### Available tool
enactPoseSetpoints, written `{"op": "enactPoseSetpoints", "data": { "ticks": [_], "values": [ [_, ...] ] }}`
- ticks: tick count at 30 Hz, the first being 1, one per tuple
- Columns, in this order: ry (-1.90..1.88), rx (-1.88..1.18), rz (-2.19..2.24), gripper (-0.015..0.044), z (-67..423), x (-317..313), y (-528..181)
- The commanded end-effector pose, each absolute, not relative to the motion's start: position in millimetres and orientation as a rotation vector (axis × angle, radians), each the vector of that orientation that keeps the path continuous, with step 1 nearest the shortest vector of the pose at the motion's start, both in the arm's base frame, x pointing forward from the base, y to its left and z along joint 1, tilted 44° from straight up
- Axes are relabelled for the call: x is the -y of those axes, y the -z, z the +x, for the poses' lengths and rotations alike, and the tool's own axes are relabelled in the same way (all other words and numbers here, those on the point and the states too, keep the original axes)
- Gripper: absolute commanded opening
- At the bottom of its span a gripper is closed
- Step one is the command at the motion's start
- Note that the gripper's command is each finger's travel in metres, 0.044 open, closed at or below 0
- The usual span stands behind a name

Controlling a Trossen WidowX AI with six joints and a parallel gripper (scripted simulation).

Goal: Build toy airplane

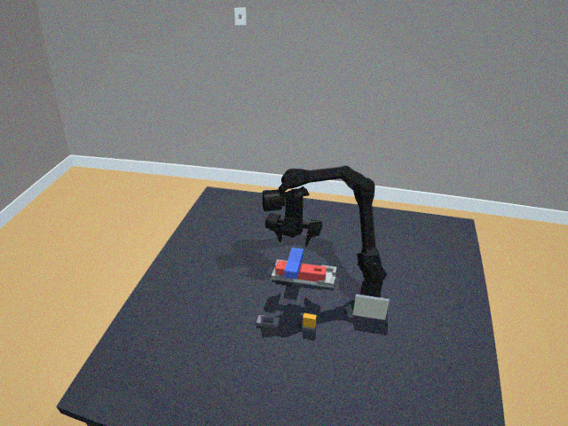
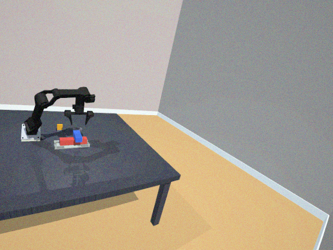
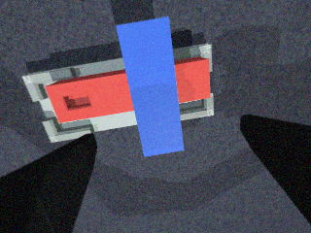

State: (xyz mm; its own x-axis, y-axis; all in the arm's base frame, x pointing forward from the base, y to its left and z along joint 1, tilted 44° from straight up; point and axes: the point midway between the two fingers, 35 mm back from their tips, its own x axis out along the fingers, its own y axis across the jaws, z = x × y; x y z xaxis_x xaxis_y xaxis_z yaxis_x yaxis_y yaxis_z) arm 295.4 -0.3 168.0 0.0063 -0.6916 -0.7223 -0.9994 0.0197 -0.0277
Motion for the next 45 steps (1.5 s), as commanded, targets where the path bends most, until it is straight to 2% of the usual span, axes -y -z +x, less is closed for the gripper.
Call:
{"op": "enactPoseSetpoints", "data": {
  "ticks": [1, 16, 30, 39, 45],
  "values": [
    [-0.535, -1.759, -1.597, 0.0440, 296, -1, -167],
    [0.602, -1.488, -0.593, 0.0440, 296, 0, -167],
    [0.602, -1.484, -0.590, 0.0440, 296, -5, -164],
    [0.513, -1.495, -0.637, 0.0440, 281, -77, -103],
    [0.505, -1.519, -0.644, 0.0440, 240, -136, -47]
  ]
}}
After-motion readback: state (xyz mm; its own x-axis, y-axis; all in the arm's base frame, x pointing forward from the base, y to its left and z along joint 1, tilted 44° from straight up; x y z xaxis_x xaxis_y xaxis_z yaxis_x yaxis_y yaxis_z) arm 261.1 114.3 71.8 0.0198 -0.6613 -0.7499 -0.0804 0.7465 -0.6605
